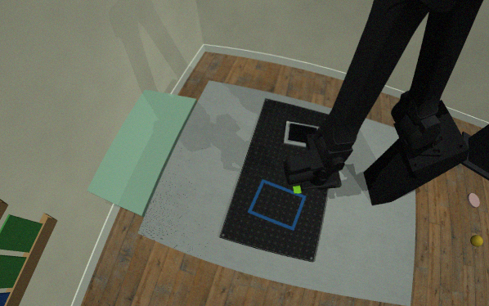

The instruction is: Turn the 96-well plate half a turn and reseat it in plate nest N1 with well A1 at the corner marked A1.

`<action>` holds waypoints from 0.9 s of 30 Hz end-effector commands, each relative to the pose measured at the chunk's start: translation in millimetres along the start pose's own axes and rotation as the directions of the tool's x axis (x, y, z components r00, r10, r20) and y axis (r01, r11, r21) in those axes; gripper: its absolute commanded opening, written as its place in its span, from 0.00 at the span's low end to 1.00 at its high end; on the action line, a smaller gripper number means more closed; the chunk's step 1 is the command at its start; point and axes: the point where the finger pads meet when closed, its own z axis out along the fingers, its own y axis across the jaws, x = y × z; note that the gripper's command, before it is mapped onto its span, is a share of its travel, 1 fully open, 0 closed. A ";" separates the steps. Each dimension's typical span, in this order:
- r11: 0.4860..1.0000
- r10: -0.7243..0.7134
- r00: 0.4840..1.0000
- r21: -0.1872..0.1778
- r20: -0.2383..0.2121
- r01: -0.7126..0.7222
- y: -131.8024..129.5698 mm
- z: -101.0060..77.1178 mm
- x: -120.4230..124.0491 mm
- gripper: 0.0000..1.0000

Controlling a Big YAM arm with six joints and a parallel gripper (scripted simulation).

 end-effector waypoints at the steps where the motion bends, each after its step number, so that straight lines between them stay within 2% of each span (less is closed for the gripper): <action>1: 1.000 0.000 1.000 -0.004 0.000 0.000 1.2 -0.8 0.1 1.00; 17: 1.000 0.000 1.000 -0.004 0.000 0.000 1.2 -0.8 0.1 1.00; 20: 0.995 -0.100 0.995 -0.002 0.003 0.100 9.9 11.1 -14.9 1.00; 27: 0.974 -0.227 0.974 0.009 -0.003 0.227 15.0 31.6 -41.4 1.00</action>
